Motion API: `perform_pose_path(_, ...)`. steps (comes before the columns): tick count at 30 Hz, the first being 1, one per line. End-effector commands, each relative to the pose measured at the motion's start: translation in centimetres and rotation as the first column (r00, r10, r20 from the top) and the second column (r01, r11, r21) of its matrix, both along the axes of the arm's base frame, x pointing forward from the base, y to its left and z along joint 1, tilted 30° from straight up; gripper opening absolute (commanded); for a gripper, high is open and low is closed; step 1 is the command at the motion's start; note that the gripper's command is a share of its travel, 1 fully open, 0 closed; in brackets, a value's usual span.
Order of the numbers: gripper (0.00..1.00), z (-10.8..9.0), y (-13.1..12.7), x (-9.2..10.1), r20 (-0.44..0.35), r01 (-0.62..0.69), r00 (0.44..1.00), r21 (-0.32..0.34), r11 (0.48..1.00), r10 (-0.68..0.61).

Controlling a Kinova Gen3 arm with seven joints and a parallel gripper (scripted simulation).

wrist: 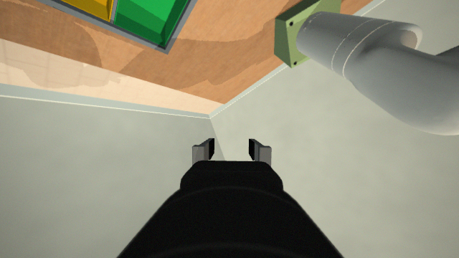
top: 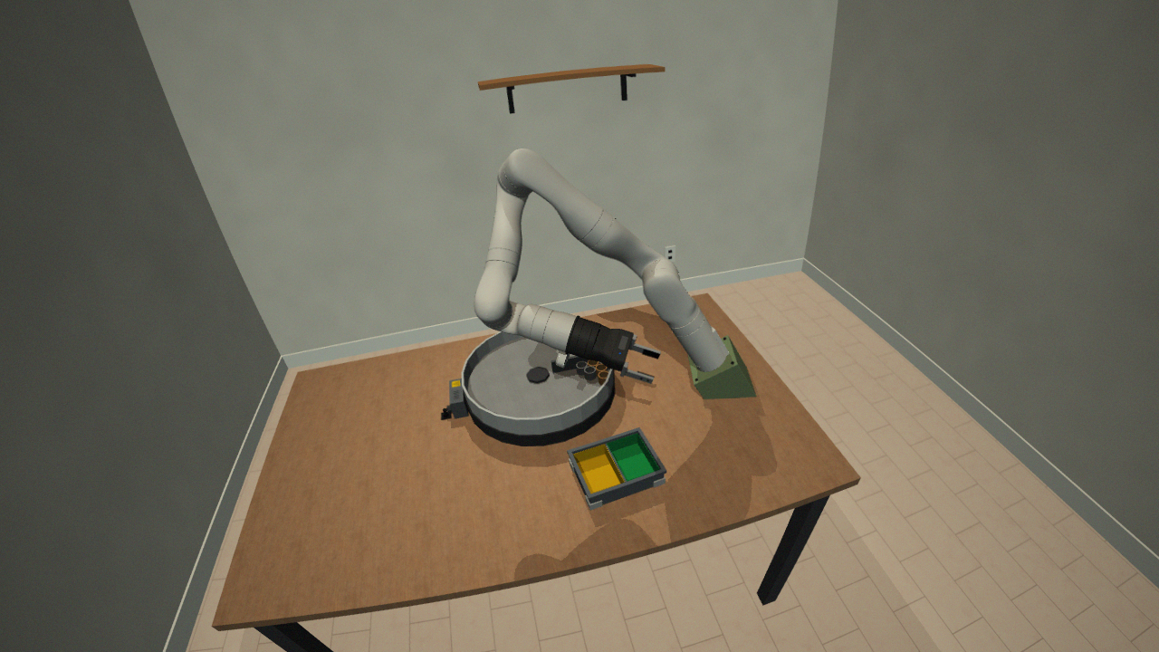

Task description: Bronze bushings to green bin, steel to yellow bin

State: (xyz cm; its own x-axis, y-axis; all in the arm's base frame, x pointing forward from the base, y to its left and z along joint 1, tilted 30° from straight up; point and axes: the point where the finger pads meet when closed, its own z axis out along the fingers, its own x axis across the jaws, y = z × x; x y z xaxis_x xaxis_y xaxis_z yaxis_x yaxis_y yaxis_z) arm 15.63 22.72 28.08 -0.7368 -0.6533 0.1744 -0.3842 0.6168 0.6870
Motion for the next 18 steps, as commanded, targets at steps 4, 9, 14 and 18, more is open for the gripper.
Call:
perform_pose_path(4,1.0,4.0,-3.2,1.9,0.025,0.027,0.999,-0.003,1.0,-0.027)
perform_pose_path(9,1.0,6.7,-5.4,2.7,0.025,0.027,0.999,-0.003,1.0,-0.027)
perform_pose_path(14,1.0,8.5,-6.9,3.2,0.025,0.027,0.999,-0.003,1.0,-0.027)
perform_pose_path(18,1.0,10.3,-8.4,3.7,0.025,0.027,0.999,-0.003,1.0,-0.027)
